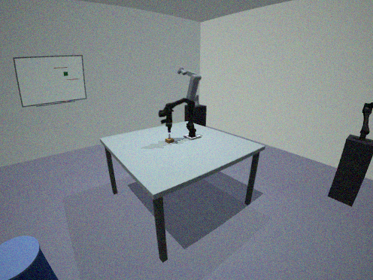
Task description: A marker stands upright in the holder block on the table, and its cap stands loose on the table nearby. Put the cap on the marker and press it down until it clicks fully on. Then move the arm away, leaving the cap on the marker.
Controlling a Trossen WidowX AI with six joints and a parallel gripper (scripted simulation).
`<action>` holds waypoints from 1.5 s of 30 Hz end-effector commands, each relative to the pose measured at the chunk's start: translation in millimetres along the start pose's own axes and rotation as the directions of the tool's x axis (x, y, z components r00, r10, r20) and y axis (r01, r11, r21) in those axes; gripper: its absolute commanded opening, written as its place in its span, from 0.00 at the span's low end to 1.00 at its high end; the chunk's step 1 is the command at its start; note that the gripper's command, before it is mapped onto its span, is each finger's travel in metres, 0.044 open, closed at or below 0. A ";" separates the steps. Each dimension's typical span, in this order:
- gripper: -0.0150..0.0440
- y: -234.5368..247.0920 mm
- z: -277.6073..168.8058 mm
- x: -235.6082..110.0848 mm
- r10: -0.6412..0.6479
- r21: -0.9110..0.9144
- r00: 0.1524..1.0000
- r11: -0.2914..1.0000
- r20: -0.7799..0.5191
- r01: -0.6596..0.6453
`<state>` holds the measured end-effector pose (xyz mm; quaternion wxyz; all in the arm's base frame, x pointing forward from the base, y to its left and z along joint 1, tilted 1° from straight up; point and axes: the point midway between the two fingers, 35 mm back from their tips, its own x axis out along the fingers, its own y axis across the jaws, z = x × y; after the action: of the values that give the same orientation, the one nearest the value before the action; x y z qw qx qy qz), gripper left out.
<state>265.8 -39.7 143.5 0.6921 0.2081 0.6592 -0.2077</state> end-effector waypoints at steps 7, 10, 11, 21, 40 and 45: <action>0.25 -5.8 -0.9 4.4 0.002 -0.006 1.000 1.000 -0.002 -0.002; 0.25 -5.7 -0.7 6.0 0.002 -0.006 1.000 1.000 -0.002 -0.002; 0.25 -5.7 -0.6 7.1 0.002 -0.006 1.000 1.000 -0.002 -0.002; 0.25 -5.3 0.2 22.9 0.002 -0.006 1.000 1.000 -0.002 -0.002; 0.25 -5.6 -0.6 53.4 0.002 -0.006 1.000 1.000 -0.002 -0.002; 0.25 -5.7 -0.8 55.7 0.002 -0.006 1.000 1.000 -0.002 -0.002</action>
<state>264.3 -44.9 90.6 0.6913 0.2078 0.6603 -0.2070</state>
